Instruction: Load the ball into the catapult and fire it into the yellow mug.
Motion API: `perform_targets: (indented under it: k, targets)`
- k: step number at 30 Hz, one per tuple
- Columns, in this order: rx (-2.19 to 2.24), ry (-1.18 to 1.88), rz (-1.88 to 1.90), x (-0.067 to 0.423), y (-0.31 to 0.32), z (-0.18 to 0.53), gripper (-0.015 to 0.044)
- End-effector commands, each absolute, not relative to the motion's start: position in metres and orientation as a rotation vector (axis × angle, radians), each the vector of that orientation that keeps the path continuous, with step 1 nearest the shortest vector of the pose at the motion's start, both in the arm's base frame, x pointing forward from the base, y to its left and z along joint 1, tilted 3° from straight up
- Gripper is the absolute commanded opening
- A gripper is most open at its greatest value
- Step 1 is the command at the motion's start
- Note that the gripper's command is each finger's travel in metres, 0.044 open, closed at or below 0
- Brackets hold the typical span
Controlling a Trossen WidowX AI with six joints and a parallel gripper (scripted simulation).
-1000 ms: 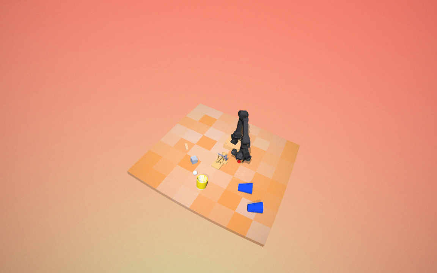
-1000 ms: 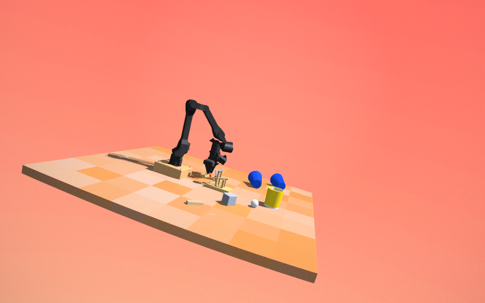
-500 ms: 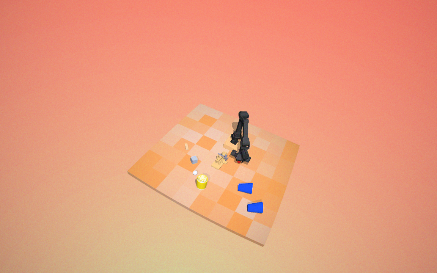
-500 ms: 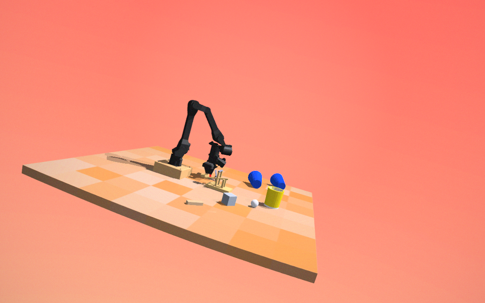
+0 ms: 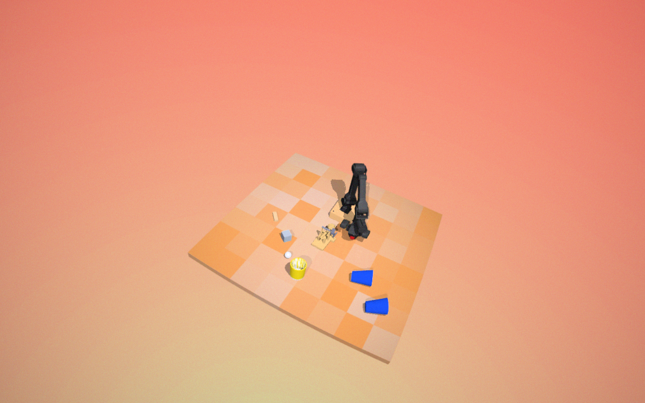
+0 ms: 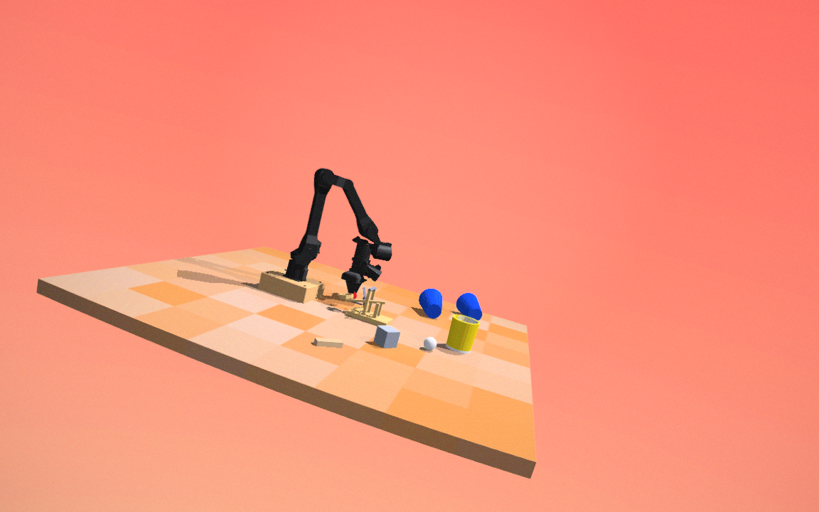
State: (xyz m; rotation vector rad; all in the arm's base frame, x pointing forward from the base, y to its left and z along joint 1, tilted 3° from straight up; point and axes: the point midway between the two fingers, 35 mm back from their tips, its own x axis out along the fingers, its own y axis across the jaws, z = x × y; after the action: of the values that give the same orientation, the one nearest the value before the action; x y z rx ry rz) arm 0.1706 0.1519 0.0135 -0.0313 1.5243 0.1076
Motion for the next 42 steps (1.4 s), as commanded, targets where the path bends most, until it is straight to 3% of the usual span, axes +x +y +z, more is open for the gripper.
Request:
perform_targets:
  k: [1,21,42]
  targets:
    - [-0.036,1.51,0.114,0.174,0.153,0.028,0.0]
    - [-0.022,1.531,0.113,0.164,0.149,0.129,0.0]
    - [-0.059,1.656,0.042,0.196,0.092,0.109,0.0]
